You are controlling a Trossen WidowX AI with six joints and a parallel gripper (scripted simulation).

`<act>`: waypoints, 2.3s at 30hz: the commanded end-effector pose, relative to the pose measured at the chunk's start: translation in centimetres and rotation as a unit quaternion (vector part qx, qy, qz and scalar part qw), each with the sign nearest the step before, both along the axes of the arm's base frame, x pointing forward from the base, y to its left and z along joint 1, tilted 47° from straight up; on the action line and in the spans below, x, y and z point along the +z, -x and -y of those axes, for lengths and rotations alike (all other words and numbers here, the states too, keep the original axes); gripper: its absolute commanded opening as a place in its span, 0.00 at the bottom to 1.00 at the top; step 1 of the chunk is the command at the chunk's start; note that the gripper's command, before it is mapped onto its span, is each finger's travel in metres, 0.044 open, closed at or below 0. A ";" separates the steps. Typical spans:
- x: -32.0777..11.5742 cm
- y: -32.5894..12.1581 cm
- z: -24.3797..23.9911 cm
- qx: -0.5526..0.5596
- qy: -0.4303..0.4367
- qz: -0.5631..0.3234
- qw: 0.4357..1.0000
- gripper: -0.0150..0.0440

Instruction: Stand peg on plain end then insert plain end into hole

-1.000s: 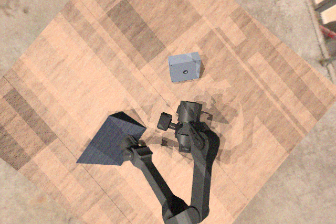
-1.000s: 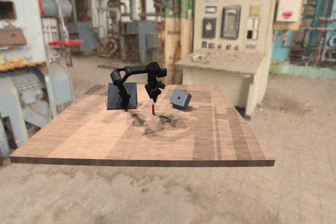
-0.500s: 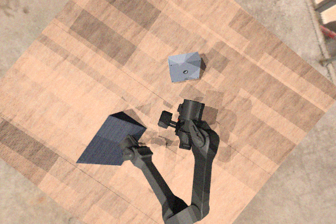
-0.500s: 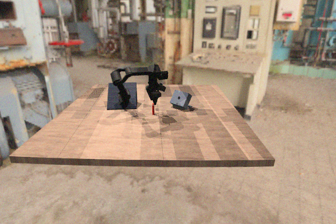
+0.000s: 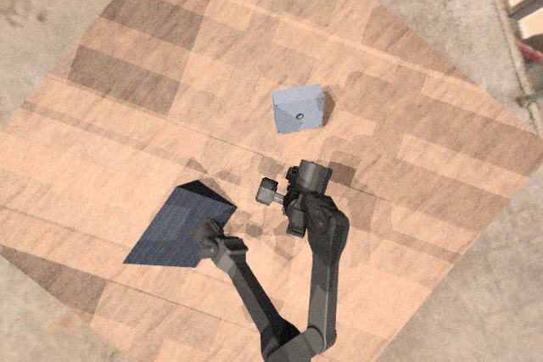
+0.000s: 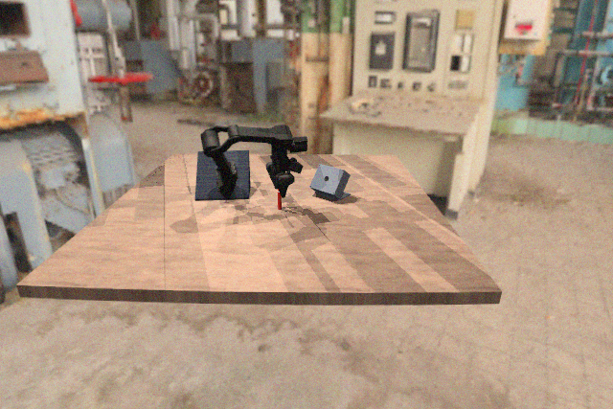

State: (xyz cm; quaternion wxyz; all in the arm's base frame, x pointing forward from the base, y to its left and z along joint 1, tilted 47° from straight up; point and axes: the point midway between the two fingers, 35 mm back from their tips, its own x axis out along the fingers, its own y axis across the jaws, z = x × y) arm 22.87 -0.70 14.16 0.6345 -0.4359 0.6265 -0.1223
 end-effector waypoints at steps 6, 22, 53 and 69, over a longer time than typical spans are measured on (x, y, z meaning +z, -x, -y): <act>-0.9 -0.2 1.2 0.001 0.003 0.002 1.000 1.00; -1.5 -0.3 1.8 -0.001 0.002 0.001 1.000 0.69; 1.6 0.3 -1.7 0.004 -0.009 0.014 1.000 0.25; 3.5 0.7 -4.0 -0.003 -0.031 0.028 0.999 0.25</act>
